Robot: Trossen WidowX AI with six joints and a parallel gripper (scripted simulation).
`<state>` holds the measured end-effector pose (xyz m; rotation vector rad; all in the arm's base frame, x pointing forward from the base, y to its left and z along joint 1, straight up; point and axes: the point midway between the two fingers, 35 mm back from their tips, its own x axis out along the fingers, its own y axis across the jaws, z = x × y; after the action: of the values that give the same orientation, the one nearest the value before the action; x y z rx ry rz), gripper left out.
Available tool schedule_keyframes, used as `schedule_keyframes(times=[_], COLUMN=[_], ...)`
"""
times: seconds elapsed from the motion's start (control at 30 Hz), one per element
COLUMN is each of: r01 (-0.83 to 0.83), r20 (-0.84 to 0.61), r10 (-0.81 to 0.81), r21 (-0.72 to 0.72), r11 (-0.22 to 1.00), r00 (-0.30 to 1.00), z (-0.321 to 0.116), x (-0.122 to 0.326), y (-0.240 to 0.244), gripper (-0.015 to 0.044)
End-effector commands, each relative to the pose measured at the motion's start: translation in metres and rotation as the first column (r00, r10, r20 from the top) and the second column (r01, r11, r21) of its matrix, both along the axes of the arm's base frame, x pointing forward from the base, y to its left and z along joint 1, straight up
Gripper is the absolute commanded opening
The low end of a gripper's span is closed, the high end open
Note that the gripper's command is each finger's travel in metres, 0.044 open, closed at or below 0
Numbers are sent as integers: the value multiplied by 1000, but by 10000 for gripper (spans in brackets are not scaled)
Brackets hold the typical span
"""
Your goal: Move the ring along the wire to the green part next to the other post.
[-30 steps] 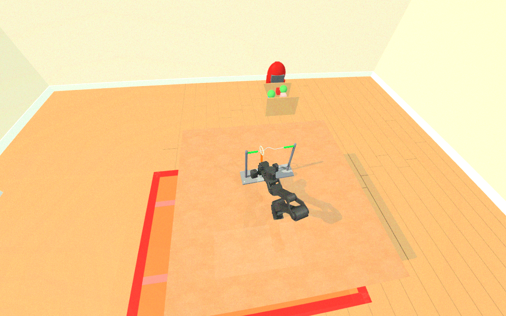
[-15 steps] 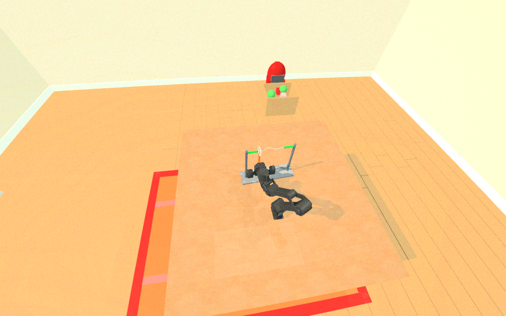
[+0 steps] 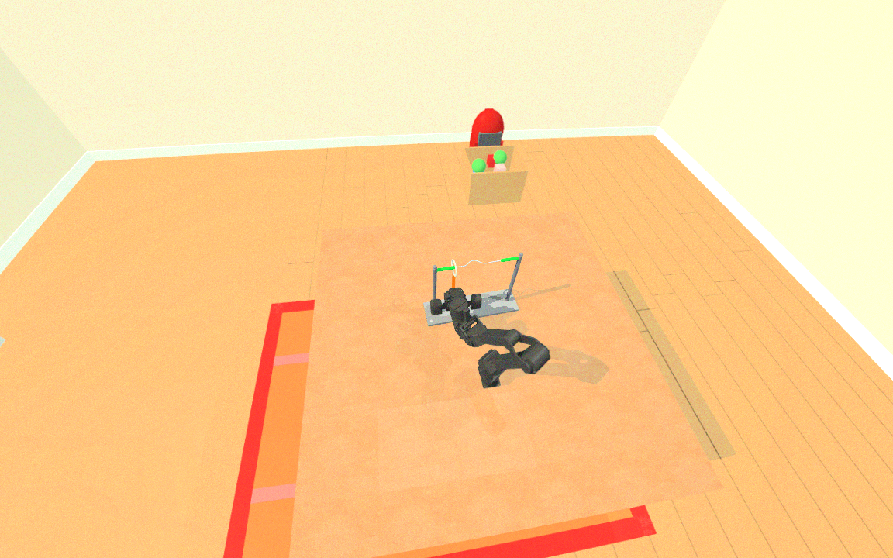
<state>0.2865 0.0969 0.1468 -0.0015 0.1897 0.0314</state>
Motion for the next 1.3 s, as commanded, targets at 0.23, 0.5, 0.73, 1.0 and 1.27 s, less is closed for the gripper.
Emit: schedule_keyframes(times=[0.23, 0.5, 0.73, 1.0, 1.27], r01=[13, 14, 14, 14, 14], r20=[4, 4, 4, 4, 4], r10=[-13, -14, -14, -14, -14], r21=[5, 5, 5, 5, 5], r11=[1000, 1000, 1000, 1000, 1000], r00=[1000, 1000, 1000, 1000, 1000], z=[1, -6, -17, -20, -20], x=[0, 1, 0, 0, 0], y=[13, 14, 15, 15, 15], gripper=[-150, -150, -150, -150, -150])
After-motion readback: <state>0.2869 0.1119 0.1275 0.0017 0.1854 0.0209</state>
